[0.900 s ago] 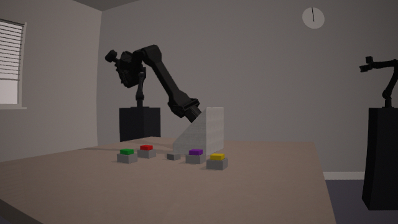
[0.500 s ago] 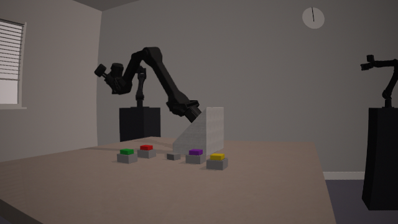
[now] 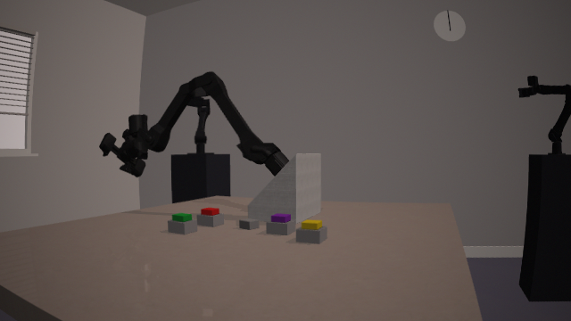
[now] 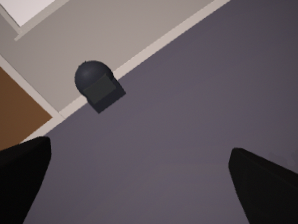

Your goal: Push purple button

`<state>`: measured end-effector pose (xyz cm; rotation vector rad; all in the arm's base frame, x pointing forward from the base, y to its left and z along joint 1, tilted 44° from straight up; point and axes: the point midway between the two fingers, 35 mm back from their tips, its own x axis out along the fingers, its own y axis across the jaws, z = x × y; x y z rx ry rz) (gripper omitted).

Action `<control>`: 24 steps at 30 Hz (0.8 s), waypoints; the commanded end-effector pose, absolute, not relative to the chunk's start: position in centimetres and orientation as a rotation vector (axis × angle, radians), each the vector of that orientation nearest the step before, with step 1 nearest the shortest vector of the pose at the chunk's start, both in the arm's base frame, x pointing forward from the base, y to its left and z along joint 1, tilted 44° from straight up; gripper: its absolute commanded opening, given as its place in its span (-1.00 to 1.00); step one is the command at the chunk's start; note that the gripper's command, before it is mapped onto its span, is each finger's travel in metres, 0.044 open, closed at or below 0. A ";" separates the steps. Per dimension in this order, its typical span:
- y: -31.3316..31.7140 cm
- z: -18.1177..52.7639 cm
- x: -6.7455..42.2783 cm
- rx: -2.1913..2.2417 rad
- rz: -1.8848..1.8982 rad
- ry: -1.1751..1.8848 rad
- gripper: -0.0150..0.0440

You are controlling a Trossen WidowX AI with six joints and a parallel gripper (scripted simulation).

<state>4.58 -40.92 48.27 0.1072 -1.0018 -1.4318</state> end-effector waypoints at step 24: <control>-25.7 18.3 38.7 0.620 -1.018 0.226 0.86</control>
